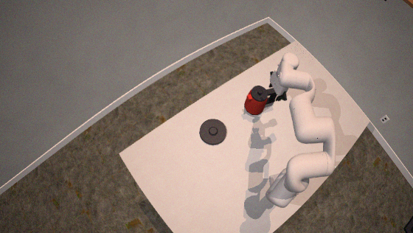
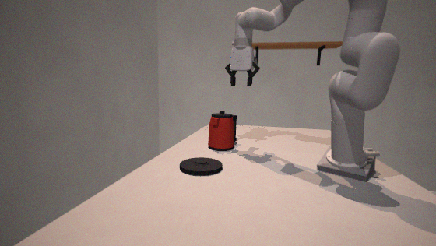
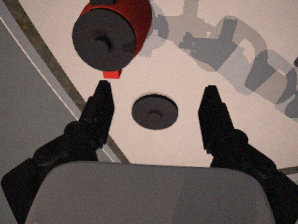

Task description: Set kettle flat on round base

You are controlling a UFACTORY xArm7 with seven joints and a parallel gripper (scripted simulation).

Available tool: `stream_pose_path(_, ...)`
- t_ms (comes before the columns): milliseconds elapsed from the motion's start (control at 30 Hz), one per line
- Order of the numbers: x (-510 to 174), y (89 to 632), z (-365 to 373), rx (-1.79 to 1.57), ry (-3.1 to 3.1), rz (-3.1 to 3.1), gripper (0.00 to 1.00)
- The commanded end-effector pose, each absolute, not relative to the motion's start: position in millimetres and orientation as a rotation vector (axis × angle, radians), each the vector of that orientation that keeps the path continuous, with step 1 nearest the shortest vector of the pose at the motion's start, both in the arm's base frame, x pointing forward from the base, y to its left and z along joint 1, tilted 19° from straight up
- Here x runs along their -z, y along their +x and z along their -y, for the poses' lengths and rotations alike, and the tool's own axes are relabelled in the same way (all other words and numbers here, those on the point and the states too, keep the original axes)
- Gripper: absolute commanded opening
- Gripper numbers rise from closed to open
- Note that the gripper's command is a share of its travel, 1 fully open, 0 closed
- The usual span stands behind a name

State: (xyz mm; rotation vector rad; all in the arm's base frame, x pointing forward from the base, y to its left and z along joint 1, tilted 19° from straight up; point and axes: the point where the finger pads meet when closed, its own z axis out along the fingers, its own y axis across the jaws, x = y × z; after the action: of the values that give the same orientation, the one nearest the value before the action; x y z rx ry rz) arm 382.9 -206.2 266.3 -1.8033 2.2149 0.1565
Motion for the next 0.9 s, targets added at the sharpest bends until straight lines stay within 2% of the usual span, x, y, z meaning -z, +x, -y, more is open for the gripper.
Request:
stream_pose_path(0, -261.5, 405.3, 225.9, -0.211, -1.802, -2.201, 0.81)
stream_pose_path(433, -253.6, 450.8, 271.6, -0.211, -1.802, -2.201, 0.81)
stream_pose_path(867, -239.8, 457.8, 272.9, -0.211, -1.802, -2.201, 0.81)
